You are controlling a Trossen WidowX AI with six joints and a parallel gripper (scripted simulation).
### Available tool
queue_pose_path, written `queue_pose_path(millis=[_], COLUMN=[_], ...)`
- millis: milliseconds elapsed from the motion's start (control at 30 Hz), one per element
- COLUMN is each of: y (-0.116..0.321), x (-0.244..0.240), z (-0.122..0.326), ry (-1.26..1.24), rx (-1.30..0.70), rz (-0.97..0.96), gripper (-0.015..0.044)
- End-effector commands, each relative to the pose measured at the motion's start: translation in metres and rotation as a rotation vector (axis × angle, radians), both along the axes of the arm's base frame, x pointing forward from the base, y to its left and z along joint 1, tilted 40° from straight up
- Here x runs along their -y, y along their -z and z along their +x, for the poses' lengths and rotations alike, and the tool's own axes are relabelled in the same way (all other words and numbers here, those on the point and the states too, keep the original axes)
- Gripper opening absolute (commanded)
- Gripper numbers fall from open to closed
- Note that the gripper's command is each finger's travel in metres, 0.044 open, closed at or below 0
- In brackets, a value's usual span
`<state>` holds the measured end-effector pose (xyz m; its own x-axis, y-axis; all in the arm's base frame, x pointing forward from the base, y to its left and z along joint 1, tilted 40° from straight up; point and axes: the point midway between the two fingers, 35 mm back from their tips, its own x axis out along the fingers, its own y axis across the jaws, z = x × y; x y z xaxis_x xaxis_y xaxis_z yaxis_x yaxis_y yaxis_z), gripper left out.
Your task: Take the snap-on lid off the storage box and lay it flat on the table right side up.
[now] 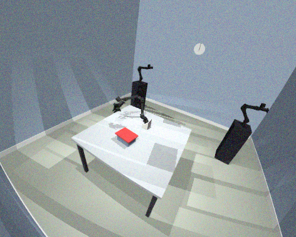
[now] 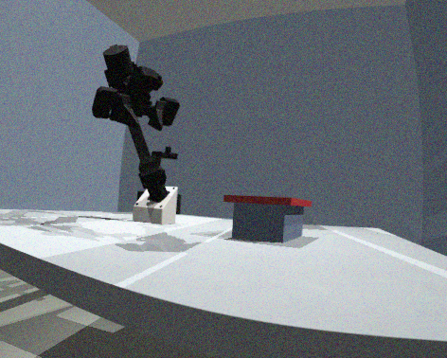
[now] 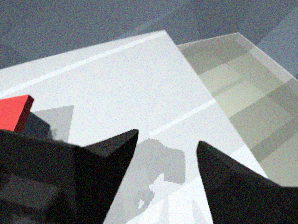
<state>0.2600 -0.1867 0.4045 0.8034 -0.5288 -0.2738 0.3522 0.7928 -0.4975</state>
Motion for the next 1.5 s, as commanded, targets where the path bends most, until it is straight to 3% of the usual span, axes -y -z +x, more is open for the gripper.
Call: queue_pose_path(millis=[0, 167, 433, 900, 1100, 1467], y=[0.043, 0.097, 0.161, 0.260, 0.278, 0.280], x=[-0.026, -0.072, -0.140, -0.257, -0.277, -0.276], z=[0.033, 0.063, 0.076, 0.027, 0.004, 0.003], ry=[0.032, 0.096, 0.202, 0.327, 0.312, 0.311], rx=[0.046, 0.090, 0.155, 0.412, 0.504, 0.508], rz=[0.225, 0.473, 0.718, 1.068, 1.165, 1.169], gripper=[0.0235, 0.0235, 0.0235, 0.0235, 0.0235, 0.0235])
